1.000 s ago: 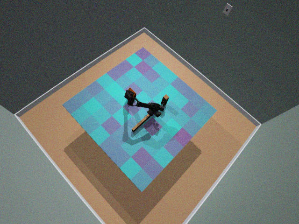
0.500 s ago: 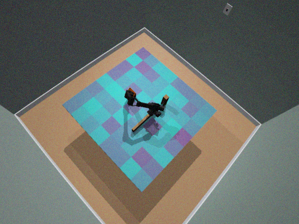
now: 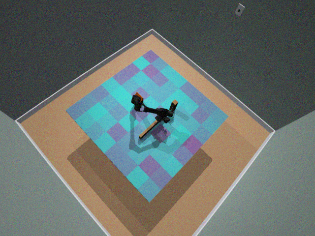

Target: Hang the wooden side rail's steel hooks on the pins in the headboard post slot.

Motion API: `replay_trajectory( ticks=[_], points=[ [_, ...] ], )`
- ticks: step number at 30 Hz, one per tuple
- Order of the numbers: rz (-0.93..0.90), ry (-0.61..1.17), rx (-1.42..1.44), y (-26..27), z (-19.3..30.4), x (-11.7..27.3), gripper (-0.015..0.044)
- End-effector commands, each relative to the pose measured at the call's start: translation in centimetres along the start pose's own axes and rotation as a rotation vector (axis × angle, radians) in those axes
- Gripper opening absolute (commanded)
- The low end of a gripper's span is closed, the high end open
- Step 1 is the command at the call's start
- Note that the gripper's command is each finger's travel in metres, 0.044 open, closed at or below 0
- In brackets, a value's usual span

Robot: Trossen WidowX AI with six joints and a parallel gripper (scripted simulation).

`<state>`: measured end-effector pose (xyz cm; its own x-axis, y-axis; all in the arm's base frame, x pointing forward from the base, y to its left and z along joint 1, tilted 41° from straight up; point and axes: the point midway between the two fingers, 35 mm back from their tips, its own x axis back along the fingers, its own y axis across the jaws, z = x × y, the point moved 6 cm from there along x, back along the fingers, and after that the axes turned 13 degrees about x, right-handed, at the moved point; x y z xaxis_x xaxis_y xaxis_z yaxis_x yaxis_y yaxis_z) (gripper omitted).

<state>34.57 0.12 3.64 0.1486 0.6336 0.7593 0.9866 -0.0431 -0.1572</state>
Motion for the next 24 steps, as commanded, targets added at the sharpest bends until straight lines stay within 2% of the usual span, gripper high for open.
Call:
replay_trajectory(
  ticks=[1,24],
  points=[
    [-0.016,-0.002,-0.003,0.13,0.12,0.65,0.0000],
    [-0.016,-0.002,-0.003,0.13,0.12,1.03,0.0000]
  ],
)
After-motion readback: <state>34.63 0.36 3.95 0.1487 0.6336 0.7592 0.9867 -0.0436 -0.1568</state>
